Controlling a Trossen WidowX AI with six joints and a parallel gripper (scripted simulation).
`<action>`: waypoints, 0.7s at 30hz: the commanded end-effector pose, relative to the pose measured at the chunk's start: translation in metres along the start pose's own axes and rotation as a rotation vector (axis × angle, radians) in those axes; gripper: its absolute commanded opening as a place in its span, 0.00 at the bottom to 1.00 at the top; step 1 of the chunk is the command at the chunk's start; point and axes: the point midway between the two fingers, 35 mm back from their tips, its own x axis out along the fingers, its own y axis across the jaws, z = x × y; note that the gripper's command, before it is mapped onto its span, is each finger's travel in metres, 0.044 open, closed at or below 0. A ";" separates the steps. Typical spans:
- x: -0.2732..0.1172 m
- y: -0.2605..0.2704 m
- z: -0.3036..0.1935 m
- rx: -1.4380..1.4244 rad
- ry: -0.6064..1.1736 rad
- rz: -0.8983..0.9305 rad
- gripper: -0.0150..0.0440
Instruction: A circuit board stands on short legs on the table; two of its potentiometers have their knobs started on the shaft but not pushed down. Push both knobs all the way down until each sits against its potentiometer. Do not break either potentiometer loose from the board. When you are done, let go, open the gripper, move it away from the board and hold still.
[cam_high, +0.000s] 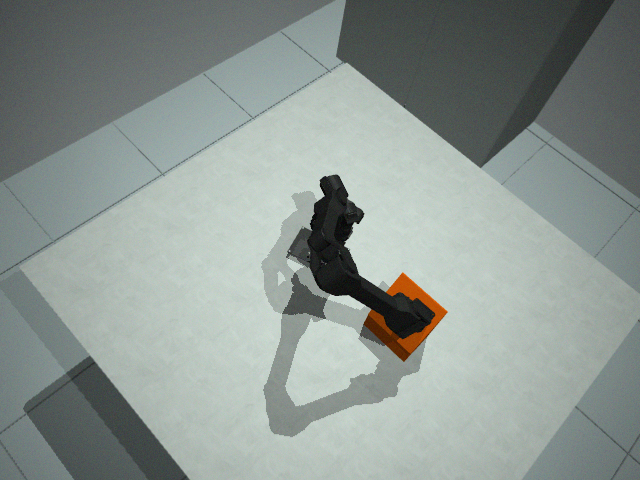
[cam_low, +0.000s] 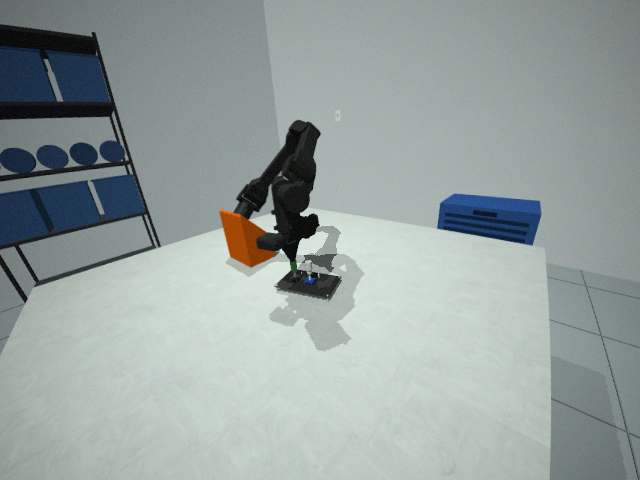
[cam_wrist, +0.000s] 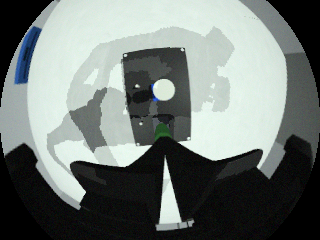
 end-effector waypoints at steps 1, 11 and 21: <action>0.003 0.001 0.001 -0.003 0.001 0.003 0.25; 0.006 0.001 0.001 -0.003 0.001 0.003 0.25; 0.008 0.001 0.001 -0.003 0.001 0.003 0.25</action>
